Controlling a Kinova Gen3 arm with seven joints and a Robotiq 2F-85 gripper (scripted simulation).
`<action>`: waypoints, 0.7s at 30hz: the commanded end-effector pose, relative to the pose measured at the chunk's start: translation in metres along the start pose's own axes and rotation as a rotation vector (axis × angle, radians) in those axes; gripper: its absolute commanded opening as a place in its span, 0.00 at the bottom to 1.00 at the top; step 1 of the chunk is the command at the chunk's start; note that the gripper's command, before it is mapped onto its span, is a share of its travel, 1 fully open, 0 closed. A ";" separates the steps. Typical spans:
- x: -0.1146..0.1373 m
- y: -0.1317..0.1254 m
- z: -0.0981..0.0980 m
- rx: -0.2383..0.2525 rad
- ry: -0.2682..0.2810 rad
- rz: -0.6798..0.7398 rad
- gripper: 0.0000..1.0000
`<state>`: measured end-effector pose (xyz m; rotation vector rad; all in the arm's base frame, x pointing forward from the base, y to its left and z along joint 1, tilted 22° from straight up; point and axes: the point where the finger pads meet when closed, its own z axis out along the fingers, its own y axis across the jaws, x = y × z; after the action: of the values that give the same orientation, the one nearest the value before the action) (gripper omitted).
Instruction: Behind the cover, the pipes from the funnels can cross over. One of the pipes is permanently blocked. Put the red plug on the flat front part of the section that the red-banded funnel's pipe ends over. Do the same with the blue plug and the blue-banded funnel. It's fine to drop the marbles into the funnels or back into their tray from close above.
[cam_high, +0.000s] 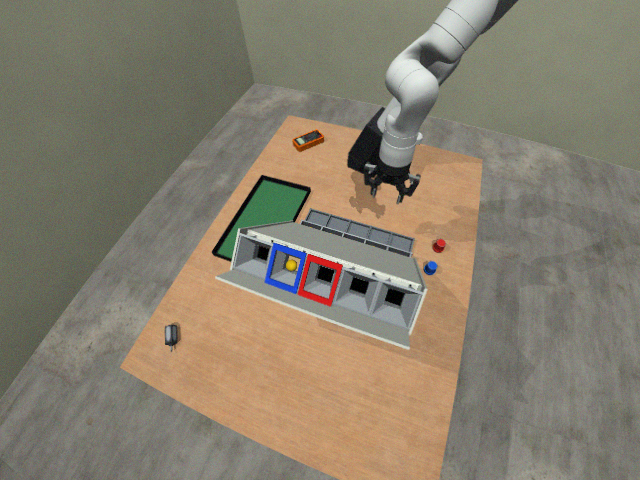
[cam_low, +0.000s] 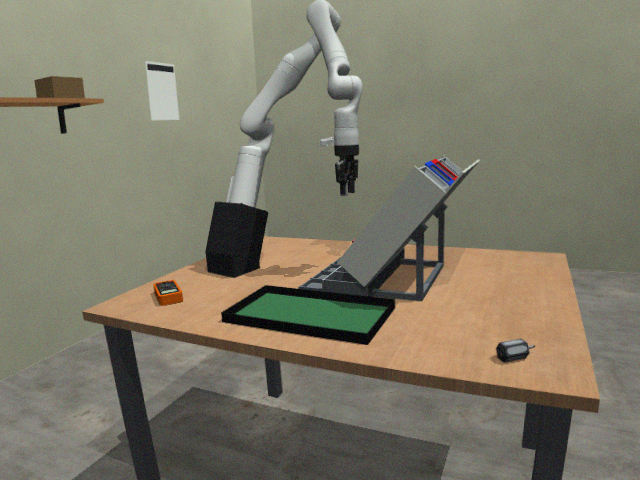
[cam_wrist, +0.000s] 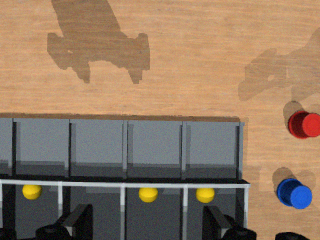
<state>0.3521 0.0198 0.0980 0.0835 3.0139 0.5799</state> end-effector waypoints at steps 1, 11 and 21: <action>-0.004 0.051 0.042 0.010 -0.019 0.004 0.70; -0.004 0.067 0.054 0.011 -0.019 0.004 0.70; -0.004 0.067 0.054 0.011 -0.019 0.004 0.70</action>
<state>0.3631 0.1019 0.0732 0.0954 3.0006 0.5604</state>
